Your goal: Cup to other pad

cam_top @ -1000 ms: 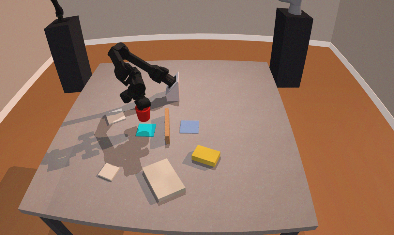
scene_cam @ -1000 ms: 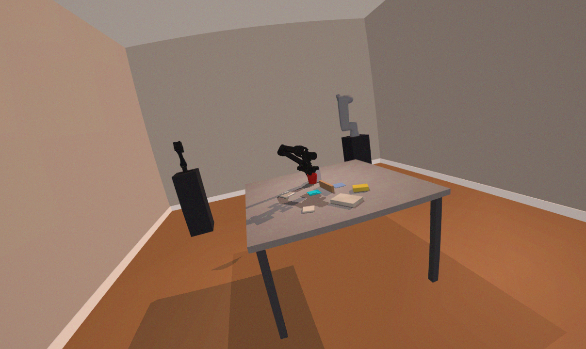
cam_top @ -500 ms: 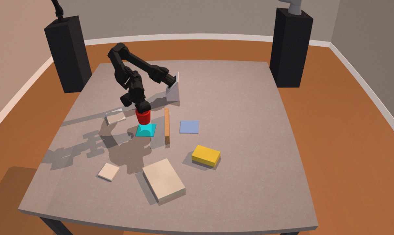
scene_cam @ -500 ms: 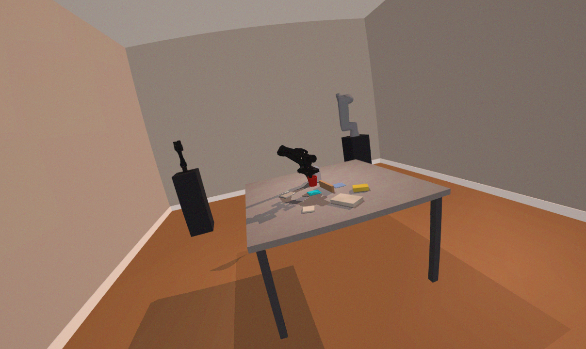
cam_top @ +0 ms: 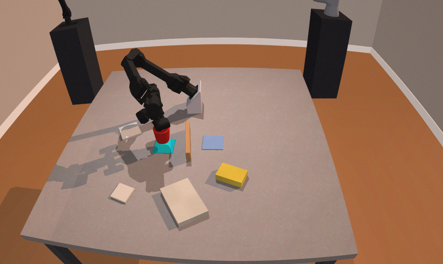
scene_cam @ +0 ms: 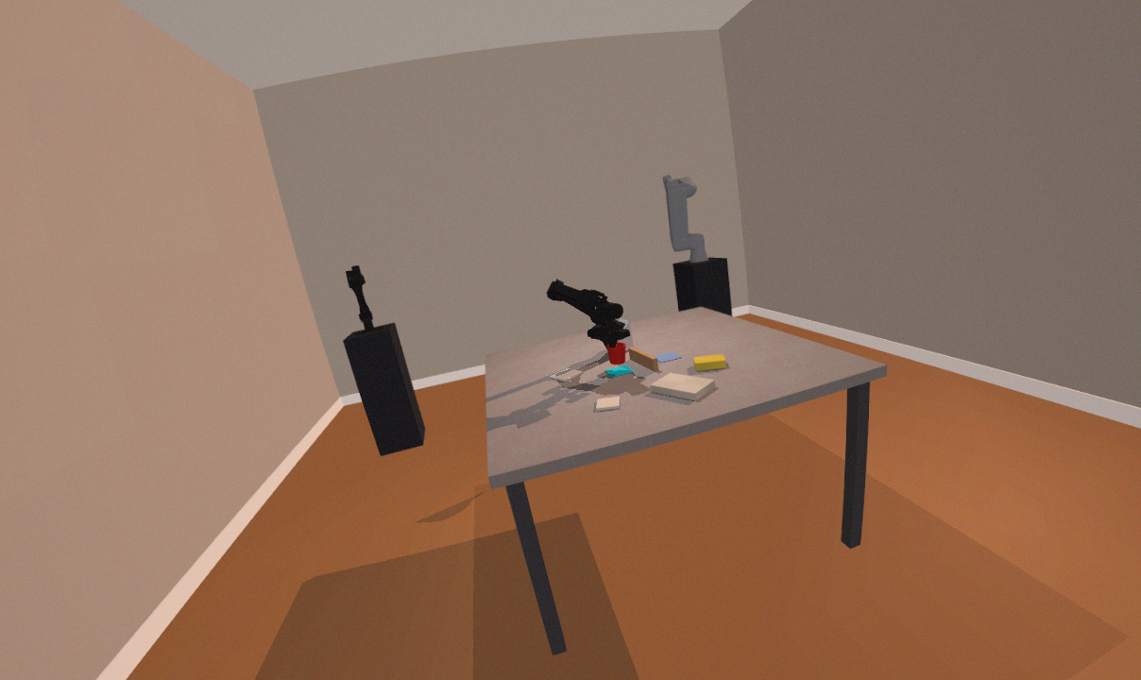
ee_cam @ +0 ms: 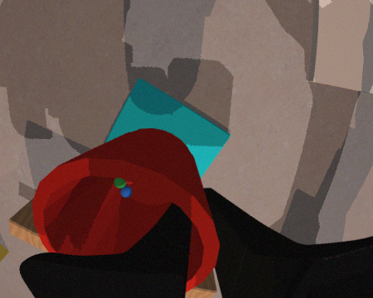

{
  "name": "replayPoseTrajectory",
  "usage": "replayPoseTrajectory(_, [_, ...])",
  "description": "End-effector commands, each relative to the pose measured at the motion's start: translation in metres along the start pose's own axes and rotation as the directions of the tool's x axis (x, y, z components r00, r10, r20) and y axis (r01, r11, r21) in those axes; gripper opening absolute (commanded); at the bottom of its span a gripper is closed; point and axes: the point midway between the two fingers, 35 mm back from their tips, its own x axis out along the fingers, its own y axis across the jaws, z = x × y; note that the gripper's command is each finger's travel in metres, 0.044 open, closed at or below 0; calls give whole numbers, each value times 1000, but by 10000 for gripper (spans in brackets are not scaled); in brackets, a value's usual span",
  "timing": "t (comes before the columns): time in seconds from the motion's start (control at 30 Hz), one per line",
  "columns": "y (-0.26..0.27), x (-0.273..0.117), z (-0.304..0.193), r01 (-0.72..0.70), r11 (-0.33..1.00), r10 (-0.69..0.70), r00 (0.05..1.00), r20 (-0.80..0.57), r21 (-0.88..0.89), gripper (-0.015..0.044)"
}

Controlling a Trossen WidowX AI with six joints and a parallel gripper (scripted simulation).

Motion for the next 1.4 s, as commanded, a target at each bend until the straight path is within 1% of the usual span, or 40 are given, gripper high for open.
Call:
replayPoseTrajectory(0.0, [-2,7,-1,9,1000,-9,1000,1,-7,0])
replayPoseTrajectory(0.7, [-5,34,0,10,1000,-10,1000,4,-7,0])
replayPoseTrajectory(1.2, [-3,31,1,3,1000,-3,1000,3,1,0])
replayPoseTrajectory(1.37, [-3,31,1,3,1000,-3,1000,3,1,128])
